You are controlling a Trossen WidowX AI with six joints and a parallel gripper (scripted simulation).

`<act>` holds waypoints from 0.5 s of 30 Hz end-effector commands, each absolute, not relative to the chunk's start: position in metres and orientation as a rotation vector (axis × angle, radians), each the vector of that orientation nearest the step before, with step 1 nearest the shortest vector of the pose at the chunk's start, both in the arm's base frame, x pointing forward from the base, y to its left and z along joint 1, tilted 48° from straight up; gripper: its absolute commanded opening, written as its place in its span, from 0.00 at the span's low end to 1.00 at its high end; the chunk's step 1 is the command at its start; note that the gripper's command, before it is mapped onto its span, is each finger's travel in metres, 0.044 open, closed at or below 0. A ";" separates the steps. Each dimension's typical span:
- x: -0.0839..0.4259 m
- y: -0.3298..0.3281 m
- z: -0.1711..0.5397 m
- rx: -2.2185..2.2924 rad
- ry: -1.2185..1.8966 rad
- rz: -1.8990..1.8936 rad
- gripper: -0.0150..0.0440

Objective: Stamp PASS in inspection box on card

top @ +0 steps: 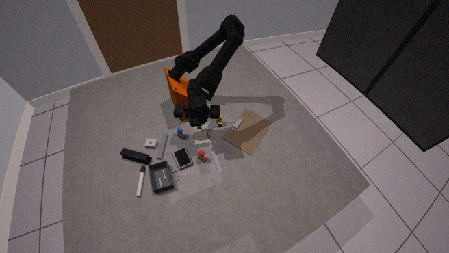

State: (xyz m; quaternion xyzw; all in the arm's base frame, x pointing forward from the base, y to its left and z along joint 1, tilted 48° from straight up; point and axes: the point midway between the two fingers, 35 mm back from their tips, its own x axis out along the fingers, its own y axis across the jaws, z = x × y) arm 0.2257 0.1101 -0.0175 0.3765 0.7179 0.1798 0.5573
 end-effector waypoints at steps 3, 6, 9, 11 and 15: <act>0.224 0.114 -0.021 0.894 1.699 0.422 0.25; 0.224 0.115 -0.022 0.894 1.699 0.422 0.25; 0.224 0.117 -0.023 0.893 1.699 0.421 0.25; 0.224 0.118 -0.024 0.893 1.699 0.421 0.25; 0.224 0.119 -0.026 0.893 1.698 0.420 0.25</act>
